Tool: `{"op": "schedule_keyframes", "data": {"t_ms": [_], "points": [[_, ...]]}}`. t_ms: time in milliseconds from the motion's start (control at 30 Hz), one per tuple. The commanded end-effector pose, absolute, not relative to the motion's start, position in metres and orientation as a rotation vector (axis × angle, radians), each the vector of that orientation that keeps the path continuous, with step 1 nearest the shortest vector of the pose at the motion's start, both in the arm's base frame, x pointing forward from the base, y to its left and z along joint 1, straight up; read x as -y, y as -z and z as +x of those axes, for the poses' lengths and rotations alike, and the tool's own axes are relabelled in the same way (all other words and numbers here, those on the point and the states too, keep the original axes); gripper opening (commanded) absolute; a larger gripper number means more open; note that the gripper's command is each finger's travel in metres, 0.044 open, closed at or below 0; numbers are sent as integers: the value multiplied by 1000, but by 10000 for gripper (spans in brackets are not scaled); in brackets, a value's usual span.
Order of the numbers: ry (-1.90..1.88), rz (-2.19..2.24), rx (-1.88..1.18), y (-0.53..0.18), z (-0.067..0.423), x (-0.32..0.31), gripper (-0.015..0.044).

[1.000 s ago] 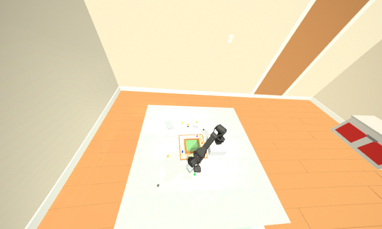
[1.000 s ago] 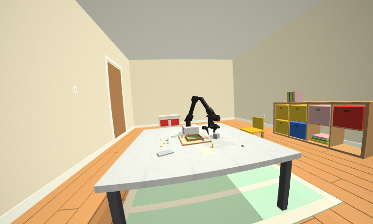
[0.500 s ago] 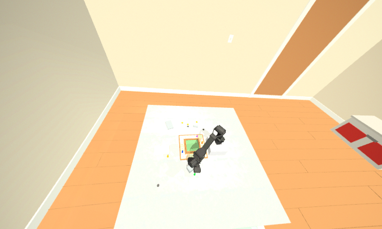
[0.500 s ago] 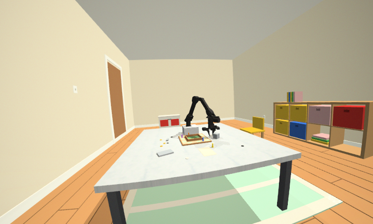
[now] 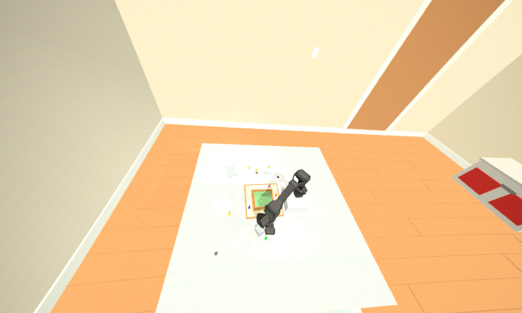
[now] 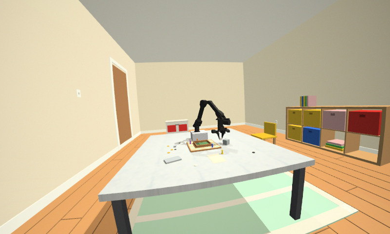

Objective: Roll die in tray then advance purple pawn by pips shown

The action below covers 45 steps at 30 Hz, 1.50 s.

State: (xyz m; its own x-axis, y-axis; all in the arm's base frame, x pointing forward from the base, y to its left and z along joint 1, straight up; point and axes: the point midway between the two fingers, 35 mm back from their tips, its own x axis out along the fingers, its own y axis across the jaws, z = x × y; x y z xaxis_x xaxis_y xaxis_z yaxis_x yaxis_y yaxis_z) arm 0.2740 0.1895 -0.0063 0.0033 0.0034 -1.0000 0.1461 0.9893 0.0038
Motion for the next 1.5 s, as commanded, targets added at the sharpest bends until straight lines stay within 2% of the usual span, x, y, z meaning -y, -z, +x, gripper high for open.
{"op": "schedule_keyframes", "data": {"t_ms": [0,267,400,933,1467], "points": [[93,127,-1548,-27,279,-194,0],[93,127,-1548,-82,274,-190,0],[92,126,-1548,-81,276,-186,0],[72,92,-1546,-63,294,-97,0],[67,74,-1550,-44,283,-12,0]]}}
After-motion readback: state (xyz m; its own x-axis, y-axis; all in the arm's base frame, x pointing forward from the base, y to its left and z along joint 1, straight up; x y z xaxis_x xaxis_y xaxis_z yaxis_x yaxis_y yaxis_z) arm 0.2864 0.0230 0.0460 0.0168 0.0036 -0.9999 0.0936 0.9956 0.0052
